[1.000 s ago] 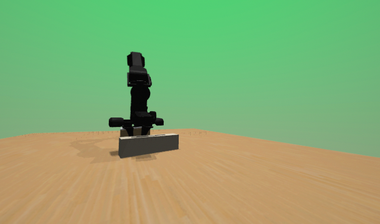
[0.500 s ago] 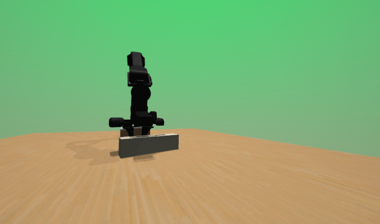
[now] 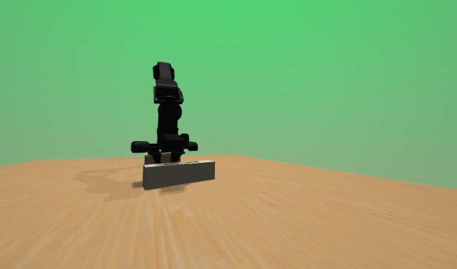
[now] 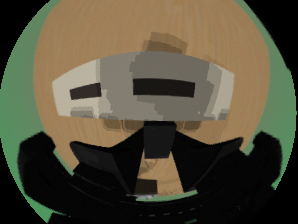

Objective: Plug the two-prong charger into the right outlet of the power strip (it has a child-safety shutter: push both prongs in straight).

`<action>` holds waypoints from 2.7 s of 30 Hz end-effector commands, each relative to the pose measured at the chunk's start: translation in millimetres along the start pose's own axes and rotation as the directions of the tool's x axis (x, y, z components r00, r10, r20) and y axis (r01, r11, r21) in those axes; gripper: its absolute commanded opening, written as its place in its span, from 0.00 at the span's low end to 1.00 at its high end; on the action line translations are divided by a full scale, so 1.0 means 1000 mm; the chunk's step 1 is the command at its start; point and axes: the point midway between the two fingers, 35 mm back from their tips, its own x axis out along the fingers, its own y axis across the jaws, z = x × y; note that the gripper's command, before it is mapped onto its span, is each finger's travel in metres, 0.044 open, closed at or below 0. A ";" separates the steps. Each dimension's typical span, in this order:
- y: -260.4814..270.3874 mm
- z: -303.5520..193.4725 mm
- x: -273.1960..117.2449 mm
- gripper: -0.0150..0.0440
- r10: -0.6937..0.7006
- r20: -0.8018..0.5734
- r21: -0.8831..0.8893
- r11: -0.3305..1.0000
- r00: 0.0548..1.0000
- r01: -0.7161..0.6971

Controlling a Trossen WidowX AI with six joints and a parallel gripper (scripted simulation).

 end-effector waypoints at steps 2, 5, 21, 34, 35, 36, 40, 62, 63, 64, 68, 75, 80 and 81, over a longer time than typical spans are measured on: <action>-0.001 0.003 -0.001 0.25 -0.004 0.003 0.006 1.000 1.000 0.004; -0.001 0.004 -0.001 0.25 -0.004 0.003 0.006 1.000 1.000 0.004; -0.001 0.008 -0.002 0.25 -0.004 0.003 0.006 1.000 1.000 0.004; -0.001 0.013 -0.002 0.25 -0.004 0.004 0.006 1.000 1.000 0.004; -0.001 0.014 -0.002 0.25 -0.004 0.004 0.006 1.000 1.000 0.004; -0.001 0.014 -0.002 0.25 -0.004 0.004 0.006 1.000 1.000 0.004; -0.001 0.016 -0.002 0.25 -0.004 0.004 0.006 1.000 1.000 0.004; -0.001 0.021 -0.001 0.25 -0.004 0.004 0.006 1.000 1.000 0.004; -0.001 0.020 -0.001 0.25 -0.004 0.004 0.006 1.000 1.000 0.004; -0.001 0.020 -0.001 0.25 -0.004 0.004 0.006 1.000 1.000 0.004; 0.000 0.010 0.000 0.25 0.000 -0.031 0.001 1.000 1.000 0.000; 0.000 0.010 0.000 0.25 0.000 -0.031 0.001 1.000 1.000 0.000; 0.000 0.010 0.000 0.48 0.000 -0.031 0.001 1.000 1.000 0.000; 0.000 0.010 0.000 0.52 0.000 -0.031 0.001 1.000 1.000 0.000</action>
